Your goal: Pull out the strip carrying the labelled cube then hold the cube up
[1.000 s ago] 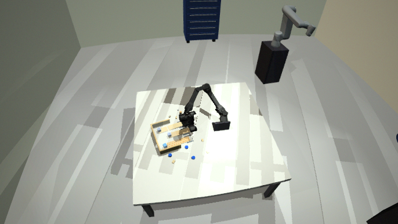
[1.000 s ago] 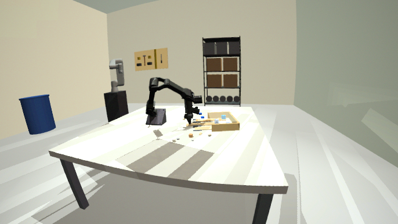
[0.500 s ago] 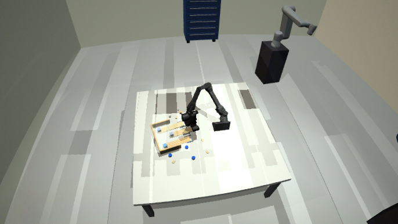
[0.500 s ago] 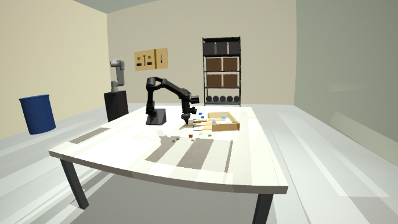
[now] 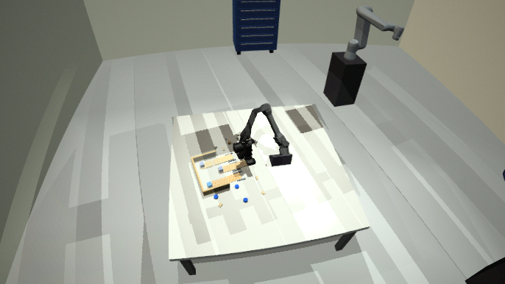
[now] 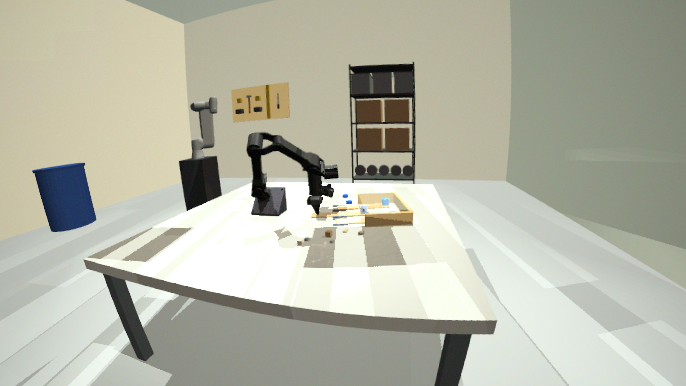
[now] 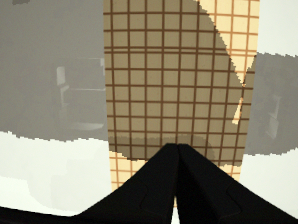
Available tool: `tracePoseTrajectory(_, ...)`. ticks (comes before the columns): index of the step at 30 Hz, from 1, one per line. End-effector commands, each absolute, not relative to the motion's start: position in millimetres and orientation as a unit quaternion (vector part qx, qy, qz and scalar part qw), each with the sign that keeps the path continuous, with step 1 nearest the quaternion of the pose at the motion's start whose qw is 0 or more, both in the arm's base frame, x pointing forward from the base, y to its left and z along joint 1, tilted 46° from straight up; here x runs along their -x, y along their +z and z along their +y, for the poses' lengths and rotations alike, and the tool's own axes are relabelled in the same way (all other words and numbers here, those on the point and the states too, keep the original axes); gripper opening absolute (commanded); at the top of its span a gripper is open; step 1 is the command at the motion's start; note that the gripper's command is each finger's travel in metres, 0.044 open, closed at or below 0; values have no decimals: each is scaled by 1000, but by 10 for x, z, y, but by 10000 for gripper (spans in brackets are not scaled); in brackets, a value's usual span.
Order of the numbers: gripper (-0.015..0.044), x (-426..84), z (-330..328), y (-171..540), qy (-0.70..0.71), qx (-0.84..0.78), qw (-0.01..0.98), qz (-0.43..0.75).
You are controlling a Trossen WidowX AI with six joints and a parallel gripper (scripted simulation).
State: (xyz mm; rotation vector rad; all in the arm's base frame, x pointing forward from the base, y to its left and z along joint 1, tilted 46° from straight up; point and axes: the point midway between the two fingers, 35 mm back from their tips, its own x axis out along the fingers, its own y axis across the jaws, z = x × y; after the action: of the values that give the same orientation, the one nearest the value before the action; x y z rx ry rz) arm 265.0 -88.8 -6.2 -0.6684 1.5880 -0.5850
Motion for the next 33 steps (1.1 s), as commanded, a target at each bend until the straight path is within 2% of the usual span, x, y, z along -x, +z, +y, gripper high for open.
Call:
tracePoseTrajectory(1,0,-2503,-921,-89,-255,288,604,698)
tracePoseTrajectory(33,0,-2049,-927,-17,-255,289,603,699)
